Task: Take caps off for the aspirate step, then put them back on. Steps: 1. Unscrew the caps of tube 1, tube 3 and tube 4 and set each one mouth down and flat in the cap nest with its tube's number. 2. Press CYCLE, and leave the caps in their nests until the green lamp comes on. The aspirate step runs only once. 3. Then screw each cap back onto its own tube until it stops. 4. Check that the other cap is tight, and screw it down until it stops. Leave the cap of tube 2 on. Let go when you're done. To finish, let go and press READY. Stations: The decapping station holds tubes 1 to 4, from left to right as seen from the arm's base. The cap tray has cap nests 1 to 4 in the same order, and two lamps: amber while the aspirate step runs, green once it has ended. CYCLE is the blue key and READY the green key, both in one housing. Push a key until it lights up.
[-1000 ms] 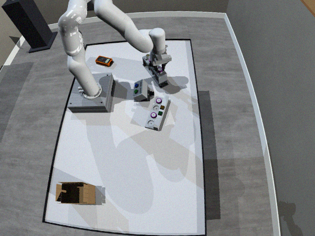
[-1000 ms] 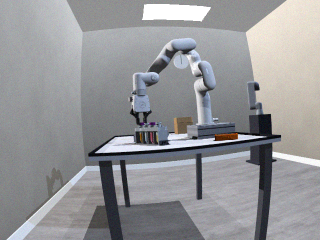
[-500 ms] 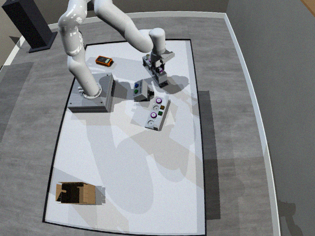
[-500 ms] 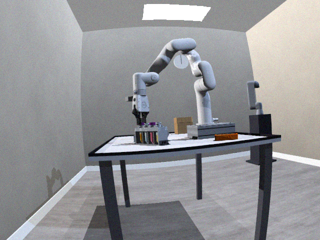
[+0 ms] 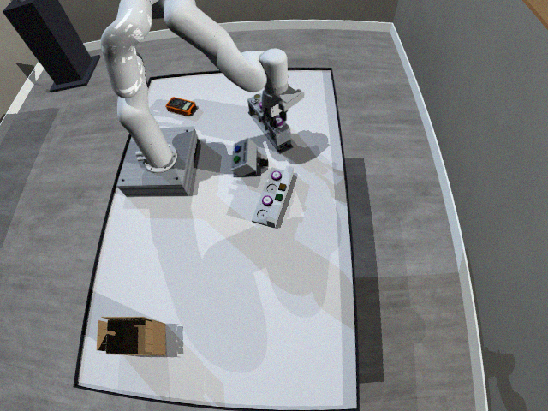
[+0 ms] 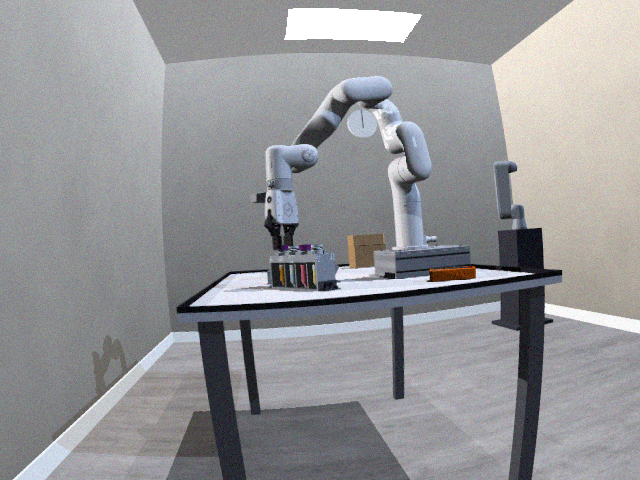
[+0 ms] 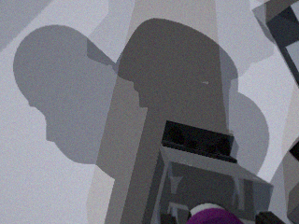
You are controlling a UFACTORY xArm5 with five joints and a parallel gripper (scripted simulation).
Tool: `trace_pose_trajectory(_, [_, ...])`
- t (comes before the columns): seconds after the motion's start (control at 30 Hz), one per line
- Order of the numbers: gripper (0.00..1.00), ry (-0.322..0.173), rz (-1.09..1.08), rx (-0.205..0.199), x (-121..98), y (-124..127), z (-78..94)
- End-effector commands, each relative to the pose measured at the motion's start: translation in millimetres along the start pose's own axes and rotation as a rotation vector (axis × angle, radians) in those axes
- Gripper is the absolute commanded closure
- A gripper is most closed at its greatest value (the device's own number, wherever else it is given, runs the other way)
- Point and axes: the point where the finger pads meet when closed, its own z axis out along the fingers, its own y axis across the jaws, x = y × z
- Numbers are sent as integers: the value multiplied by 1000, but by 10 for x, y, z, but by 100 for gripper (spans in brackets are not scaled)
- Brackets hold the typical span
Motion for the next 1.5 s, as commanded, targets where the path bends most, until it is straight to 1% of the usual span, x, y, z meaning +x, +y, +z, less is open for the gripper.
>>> trace_pose_trajectory(0.0, [54, -3, 243, 5, 7, -12, -28])
trace_pose_trajectory(0.37, [54, -3, 255, 5, 7, -13, -83])
trace_pose_trajectory(0.6, [54, -3, 255, 5, 7, -13, -84])
trace_pose_trajectory(0.63, [100, -3, 255, 5, 7, -13, -84])
trace_pose_trajectory(1.1, [100, -3, 255, 5, 7, -13, -84])
trace_pose_trajectory(1.47, [100, -3, 255, 5, 8, -11, -415])
